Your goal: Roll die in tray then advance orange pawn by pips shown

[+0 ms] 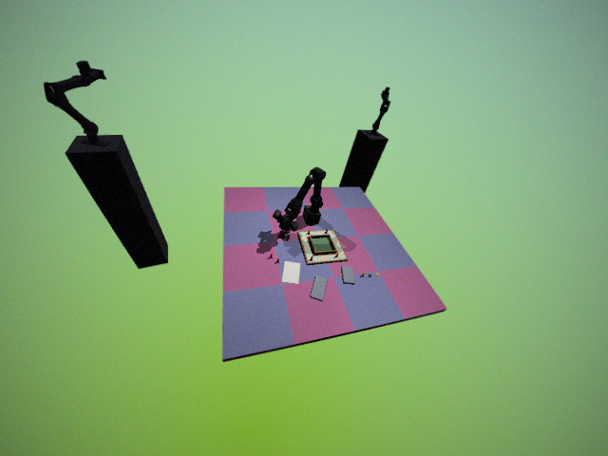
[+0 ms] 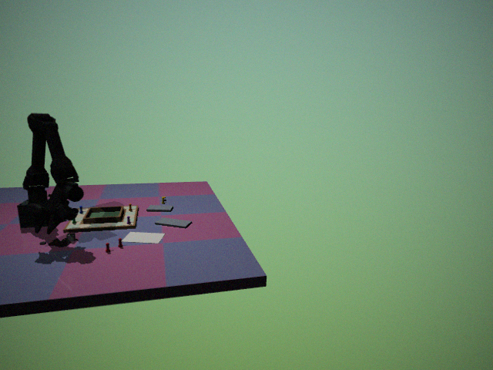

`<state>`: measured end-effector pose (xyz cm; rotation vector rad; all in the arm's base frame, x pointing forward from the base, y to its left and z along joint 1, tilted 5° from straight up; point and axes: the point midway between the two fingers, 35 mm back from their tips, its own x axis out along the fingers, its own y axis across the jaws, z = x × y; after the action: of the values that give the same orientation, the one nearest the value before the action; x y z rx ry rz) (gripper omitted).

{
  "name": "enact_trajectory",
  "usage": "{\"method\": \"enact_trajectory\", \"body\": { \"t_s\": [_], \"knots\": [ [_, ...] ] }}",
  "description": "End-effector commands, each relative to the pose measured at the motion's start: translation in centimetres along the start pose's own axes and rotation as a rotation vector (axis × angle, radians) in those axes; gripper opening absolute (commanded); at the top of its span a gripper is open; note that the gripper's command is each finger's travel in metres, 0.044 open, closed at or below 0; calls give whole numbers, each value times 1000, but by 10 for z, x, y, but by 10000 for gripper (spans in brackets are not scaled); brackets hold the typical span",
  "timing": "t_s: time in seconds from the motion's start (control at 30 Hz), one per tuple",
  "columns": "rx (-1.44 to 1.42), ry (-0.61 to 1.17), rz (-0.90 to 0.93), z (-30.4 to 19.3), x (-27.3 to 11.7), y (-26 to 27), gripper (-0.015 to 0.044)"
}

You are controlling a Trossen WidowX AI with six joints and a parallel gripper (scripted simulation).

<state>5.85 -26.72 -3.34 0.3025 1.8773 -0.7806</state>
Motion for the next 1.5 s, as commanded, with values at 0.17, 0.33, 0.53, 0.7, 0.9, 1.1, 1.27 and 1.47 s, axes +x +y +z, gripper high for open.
{"method": "enact_trajectory", "body": {
  "t_s": [0.17, 0.33, 0.53, 0.7, 0.9, 1.1, 1.27, 1.47],
  "knots": [
    [-454, -346, 391, 45, -47, 42, 275],
    [-454, -347, 391, 46, -47, 43, 275],
    [-454, -347, 391, 46, -47, 43, 275],
    [-454, -346, 391, 49, -35, 49, 275],
    [-454, -346, 391, 50, -34, 50, 275],
    [-454, -346, 391, 52, -27, 53, 275],
    [-454, -346, 391, 54, -20, 57, 275],
    [-454, -346, 391, 56, -11, 61, 275]
  ]
}}
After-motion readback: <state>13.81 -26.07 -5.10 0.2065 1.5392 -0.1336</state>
